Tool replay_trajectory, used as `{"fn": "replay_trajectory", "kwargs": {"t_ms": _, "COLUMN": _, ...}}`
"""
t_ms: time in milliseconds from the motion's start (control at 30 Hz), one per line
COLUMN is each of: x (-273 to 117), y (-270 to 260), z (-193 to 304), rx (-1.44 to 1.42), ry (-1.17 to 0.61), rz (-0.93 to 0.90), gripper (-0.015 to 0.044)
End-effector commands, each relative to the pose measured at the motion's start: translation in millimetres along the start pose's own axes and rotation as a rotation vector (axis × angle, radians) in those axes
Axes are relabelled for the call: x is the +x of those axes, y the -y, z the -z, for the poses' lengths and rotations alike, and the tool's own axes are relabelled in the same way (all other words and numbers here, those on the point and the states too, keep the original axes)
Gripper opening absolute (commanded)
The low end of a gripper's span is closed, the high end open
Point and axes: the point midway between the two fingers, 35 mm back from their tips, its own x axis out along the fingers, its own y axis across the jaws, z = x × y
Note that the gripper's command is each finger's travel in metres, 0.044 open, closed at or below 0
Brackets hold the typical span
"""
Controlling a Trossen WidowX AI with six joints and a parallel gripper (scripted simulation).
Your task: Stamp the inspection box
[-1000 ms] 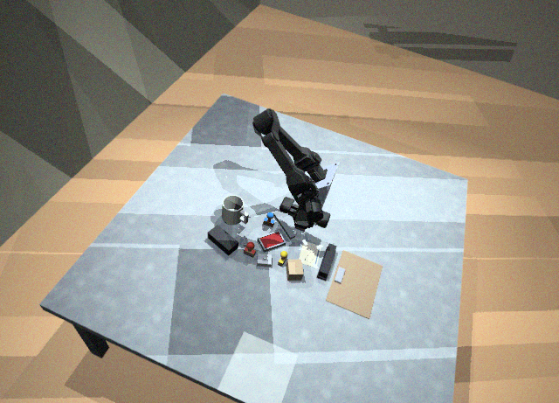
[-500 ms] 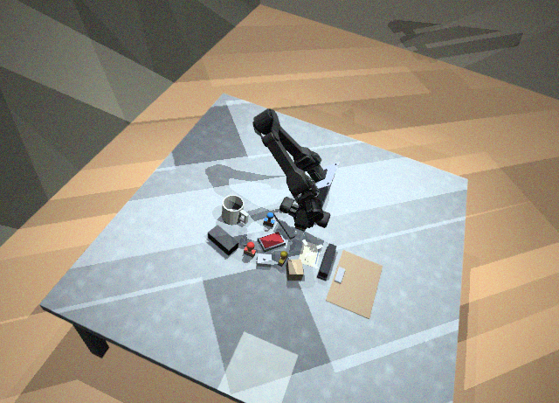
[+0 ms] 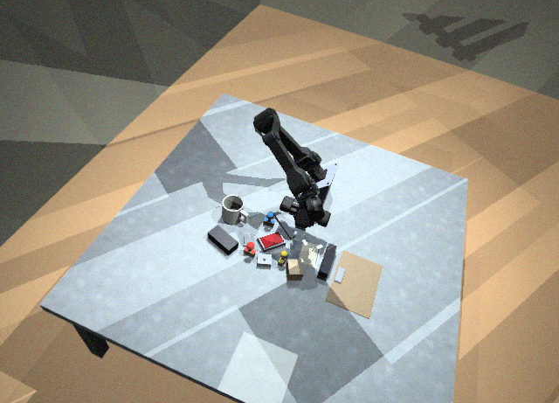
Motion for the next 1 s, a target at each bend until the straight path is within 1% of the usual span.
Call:
{"fn": "replay_trajectory", "kwargs": {"t_ms": 0, "x": -3, "y": -1, "z": -2, "rx": 0.008, "ry": 0.002, "rz": -0.005, "gripper": 0.0000}}
{"fn": "replay_trajectory", "kwargs": {"t_ms": 967, "x": -16, "y": -2, "z": -3, "rx": 0.007, "ry": 0.003, "rz": -0.008, "gripper": 0.0000}}
